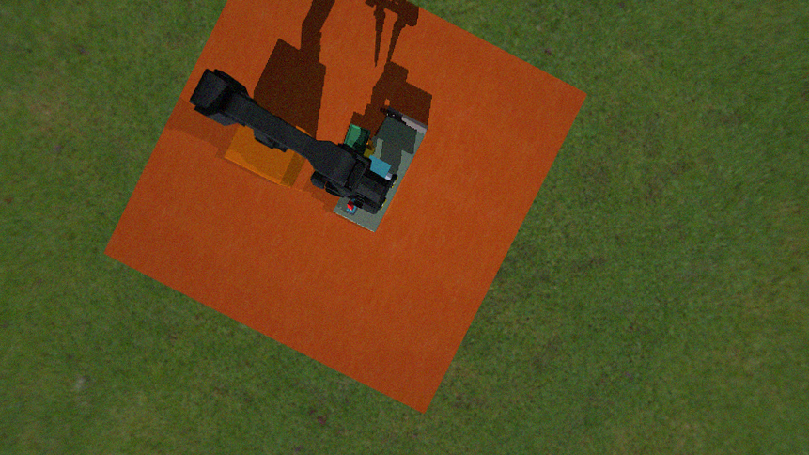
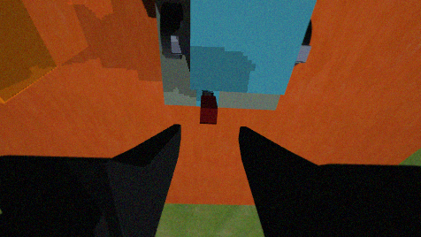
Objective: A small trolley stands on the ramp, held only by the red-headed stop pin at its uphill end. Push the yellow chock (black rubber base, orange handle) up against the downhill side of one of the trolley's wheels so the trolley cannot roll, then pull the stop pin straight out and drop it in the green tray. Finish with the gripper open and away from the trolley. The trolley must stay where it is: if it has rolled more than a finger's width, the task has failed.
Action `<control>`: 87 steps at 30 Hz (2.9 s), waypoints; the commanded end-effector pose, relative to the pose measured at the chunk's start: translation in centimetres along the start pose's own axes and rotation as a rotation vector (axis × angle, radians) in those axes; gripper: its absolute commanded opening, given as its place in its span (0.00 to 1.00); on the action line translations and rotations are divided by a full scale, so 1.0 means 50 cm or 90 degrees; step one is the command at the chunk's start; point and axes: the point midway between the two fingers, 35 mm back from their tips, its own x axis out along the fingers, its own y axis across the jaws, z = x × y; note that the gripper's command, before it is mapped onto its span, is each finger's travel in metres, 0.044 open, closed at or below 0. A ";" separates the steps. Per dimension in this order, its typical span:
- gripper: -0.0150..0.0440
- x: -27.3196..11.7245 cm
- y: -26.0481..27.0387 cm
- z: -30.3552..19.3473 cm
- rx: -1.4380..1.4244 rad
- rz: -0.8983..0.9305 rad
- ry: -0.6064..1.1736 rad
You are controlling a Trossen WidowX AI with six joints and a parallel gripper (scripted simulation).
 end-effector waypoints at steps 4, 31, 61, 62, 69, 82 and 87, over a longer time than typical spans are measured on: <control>0.58 0.021 0.000 -0.002 0.008 0.001 0.003; 0.58 0.077 0.000 -0.003 0.008 0.001 0.003; 0.53 0.131 0.000 -0.005 0.011 -0.002 0.004; 0.49 0.131 0.000 -0.005 0.011 -0.002 0.004; 0.31 0.131 0.000 -0.005 0.011 -0.002 0.004; 0.25 0.119 0.000 -0.007 0.008 0.001 0.004; 0.25 0.113 0.002 -0.008 0.008 0.001 0.004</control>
